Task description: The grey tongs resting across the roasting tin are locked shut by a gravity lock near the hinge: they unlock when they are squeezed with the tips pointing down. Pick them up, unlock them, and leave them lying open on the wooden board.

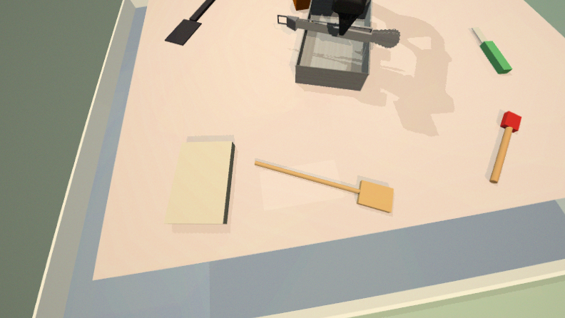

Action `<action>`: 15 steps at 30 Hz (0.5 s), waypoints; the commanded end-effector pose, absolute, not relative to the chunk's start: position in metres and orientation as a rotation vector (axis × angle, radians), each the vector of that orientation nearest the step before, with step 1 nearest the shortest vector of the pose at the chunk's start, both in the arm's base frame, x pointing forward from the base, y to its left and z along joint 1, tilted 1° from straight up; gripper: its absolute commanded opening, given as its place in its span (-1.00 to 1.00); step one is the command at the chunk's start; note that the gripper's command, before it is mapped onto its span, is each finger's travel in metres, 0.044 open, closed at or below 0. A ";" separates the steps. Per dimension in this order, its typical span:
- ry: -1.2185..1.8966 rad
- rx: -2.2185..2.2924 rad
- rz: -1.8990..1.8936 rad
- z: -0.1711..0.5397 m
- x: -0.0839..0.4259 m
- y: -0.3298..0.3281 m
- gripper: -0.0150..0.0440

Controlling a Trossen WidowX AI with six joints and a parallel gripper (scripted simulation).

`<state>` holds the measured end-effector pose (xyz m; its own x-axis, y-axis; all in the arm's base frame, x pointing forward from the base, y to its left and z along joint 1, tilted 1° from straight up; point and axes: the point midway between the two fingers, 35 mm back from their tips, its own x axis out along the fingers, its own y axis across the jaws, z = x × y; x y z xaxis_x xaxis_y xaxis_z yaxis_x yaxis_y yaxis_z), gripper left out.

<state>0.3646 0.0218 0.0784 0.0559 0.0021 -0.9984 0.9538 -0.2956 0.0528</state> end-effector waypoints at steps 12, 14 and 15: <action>1.024 1.457 -1.391 0.050 0.364 0.022 1.00; 1.024 1.457 -1.391 0.047 0.365 0.022 1.00; 1.024 1.457 -1.391 0.045 0.365 0.022 1.00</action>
<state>0.3664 0.0220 0.0535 0.0547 0.0020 -0.9985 0.9539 -0.2956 0.0516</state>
